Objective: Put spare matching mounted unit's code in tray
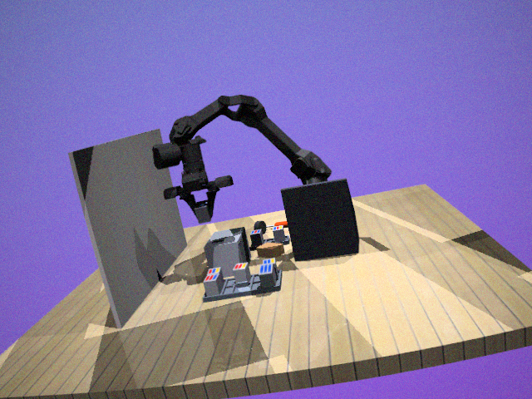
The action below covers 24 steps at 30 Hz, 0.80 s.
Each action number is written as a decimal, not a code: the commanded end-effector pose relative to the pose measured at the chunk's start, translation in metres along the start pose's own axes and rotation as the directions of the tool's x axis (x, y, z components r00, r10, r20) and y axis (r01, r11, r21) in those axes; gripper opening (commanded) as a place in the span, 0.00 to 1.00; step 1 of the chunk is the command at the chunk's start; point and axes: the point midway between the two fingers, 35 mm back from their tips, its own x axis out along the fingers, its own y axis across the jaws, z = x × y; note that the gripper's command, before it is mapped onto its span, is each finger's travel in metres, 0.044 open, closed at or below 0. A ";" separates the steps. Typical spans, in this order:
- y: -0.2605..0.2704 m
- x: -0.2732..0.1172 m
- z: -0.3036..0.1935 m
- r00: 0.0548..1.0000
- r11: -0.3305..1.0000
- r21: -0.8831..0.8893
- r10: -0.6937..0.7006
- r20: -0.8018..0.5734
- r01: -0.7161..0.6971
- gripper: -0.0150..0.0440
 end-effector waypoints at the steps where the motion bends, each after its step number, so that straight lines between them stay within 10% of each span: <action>1: -0.013 -0.006 -0.033 1.000 1.000 -0.009 -0.013 0.001 0.013 0.25; 24: -0.028 -0.013 -0.239 0.997 0.999 -0.041 -0.028 -0.074 0.025 0.25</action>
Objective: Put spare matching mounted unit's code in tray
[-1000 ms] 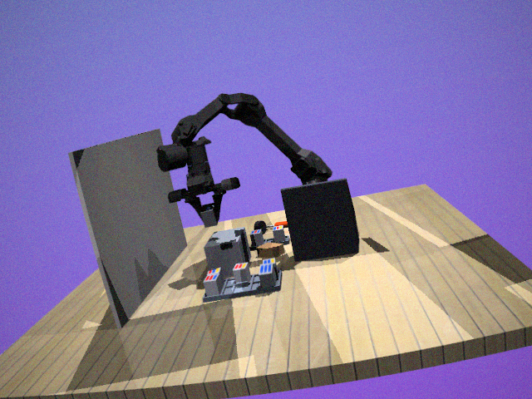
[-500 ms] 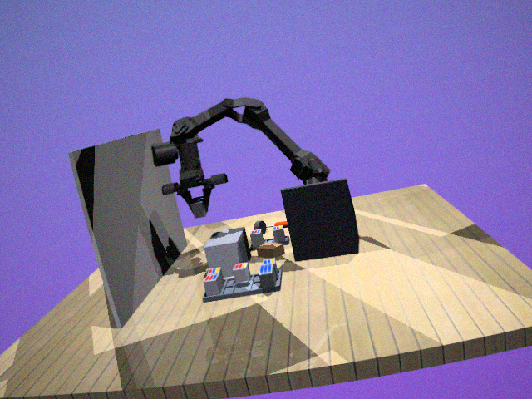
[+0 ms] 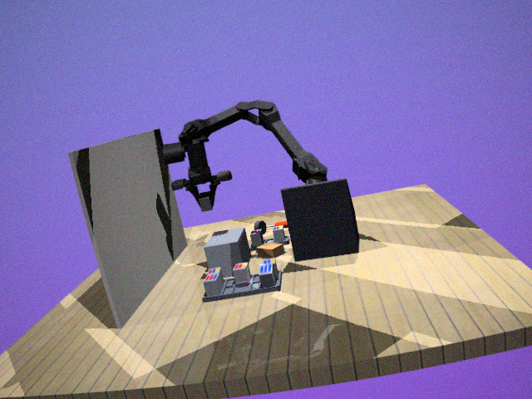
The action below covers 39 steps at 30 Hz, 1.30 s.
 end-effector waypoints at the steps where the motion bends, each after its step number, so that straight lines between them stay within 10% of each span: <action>1: 0.009 0.000 -0.036 1.000 1.000 -0.004 0.003 -0.025 -0.003 0.25; 39: 0.022 0.029 -0.086 0.998 1.000 -0.009 0.020 -0.056 -0.020 0.25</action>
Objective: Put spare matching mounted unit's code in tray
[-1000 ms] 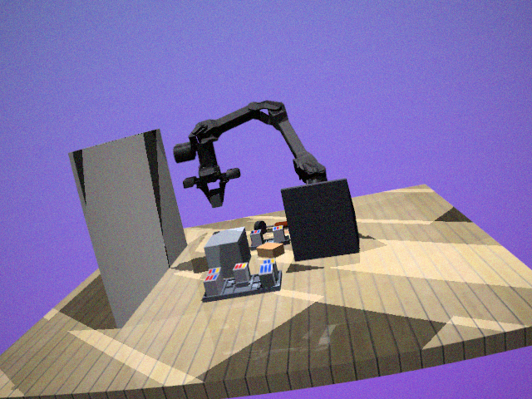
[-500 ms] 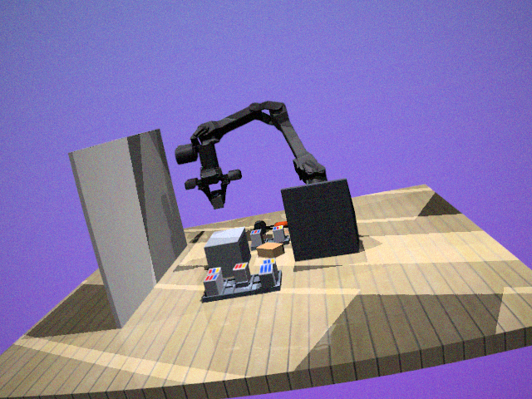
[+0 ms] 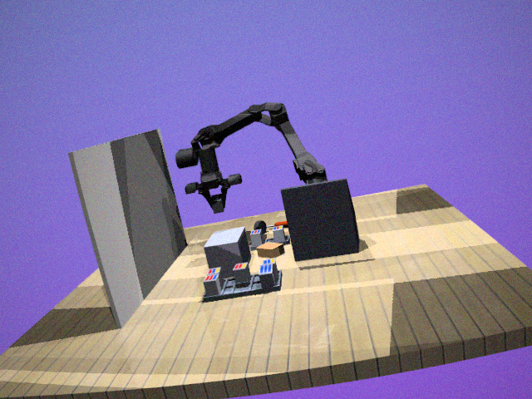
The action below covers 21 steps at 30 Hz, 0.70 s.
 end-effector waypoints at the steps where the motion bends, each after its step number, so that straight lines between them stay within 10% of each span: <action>1: 0.000 0.006 0.001 1.000 1.000 -0.008 0.006 -0.002 -0.006 0.25; 21: -0.002 0.027 0.001 1.000 1.000 -0.007 0.005 0.000 -0.005 0.25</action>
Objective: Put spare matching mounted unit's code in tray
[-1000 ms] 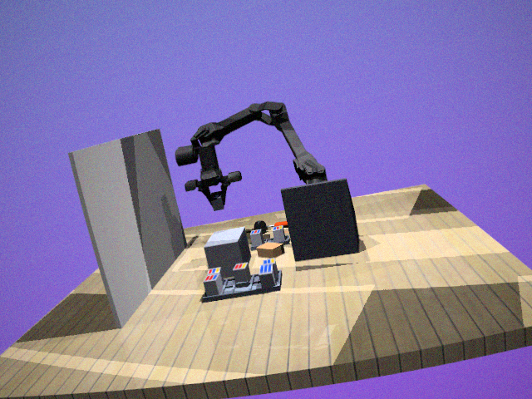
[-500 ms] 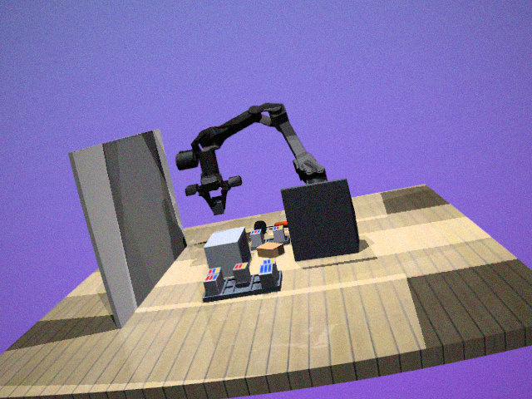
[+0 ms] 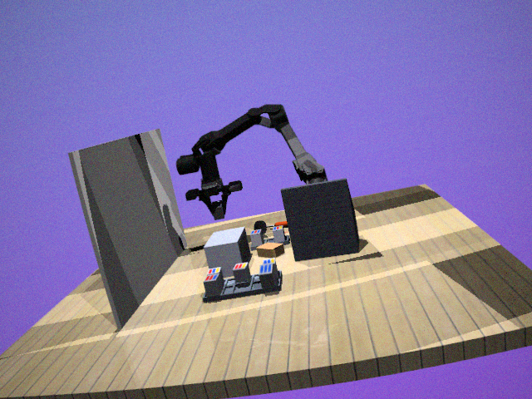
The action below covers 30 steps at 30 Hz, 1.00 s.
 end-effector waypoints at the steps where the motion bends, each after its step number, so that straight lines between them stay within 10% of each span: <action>1: 0.000 0.006 0.002 1.000 1.000 -0.008 0.006 0.001 -0.006 0.25; 30: 0.000 0.036 0.001 1.000 1.000 -0.008 0.005 0.000 -0.005 0.25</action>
